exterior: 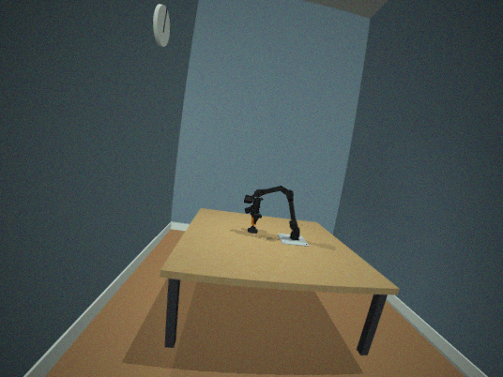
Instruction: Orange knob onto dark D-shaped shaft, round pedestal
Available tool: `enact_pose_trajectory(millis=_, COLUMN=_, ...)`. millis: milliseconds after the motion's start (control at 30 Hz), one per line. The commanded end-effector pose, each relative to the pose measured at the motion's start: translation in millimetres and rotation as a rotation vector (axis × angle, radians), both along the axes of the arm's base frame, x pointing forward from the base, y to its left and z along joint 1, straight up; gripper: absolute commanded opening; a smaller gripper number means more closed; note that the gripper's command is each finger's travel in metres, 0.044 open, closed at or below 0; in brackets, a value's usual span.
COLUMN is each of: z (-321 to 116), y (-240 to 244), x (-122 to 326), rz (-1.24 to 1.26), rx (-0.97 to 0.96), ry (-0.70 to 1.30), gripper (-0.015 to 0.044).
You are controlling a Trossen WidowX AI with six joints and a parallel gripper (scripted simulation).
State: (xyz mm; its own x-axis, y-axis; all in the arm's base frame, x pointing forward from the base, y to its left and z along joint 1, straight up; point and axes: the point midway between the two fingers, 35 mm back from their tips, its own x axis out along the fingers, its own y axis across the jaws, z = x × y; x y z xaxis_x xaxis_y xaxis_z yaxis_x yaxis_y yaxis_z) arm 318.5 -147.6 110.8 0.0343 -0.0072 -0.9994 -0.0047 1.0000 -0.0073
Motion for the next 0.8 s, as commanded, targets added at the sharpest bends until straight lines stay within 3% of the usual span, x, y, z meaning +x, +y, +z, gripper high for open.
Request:
enact_pose_trajectory(millis=0, z=-2.1, y=0.2, x=-1.5, rz=0.008, rx=-0.003, ry=0.001, gripper=0.0)
enact_pose_trajectory(millis=767, z=-3.3, y=-0.5, x=0.0, rz=0.008, rx=-0.003, ry=0.001, gripper=0.0)
